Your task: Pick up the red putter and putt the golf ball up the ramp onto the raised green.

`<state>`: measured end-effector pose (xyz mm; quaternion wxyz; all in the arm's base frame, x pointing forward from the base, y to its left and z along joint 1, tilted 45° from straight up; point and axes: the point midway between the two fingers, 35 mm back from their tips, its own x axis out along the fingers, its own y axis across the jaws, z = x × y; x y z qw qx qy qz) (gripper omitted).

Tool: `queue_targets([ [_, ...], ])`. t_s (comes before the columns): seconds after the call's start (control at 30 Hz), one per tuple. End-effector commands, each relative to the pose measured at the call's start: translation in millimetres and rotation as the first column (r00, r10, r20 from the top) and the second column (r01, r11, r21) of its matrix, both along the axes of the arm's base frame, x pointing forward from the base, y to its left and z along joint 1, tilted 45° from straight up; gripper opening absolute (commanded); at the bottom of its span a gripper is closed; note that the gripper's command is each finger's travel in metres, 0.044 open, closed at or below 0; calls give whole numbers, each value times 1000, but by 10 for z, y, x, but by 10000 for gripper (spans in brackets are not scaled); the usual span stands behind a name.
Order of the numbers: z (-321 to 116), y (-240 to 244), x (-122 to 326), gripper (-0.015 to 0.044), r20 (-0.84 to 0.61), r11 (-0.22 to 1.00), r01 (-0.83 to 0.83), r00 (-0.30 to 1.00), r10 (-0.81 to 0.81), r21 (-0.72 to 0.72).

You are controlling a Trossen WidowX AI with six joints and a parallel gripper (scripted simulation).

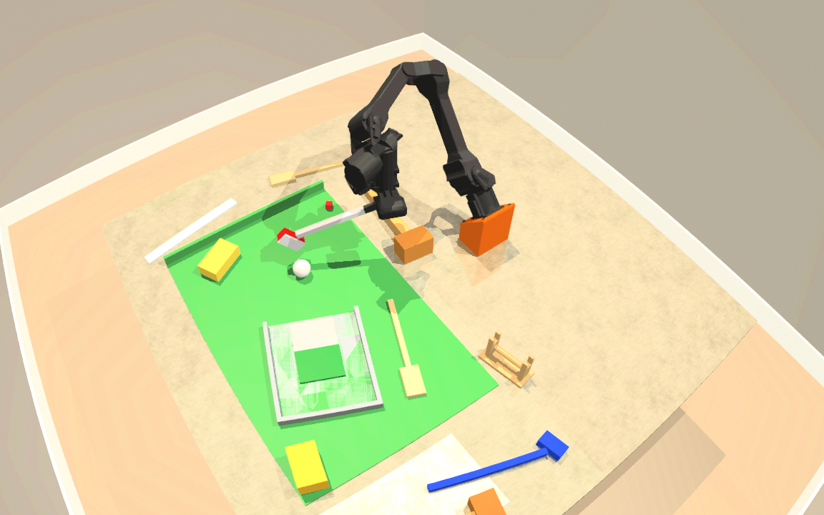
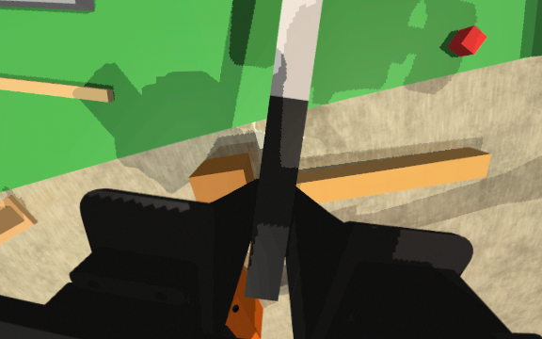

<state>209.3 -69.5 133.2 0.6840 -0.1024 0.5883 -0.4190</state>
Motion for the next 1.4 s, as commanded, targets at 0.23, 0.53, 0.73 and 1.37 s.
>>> queue_targets([
  [0.23, -99, -115, 2, 0, 7, 1000, -5, 1000, 5, -7],
  [0.53, -201, -217, -5, 0, 7, 1000, -5, 1000, 5, -8],
  [0.73, -249, -269, -12, 0, 7, 1000, -5, 1000, 5, -9],
  [1.37, -72, -435, -130, 0, 7, 1000, -5, 1000, 5, -9],
])
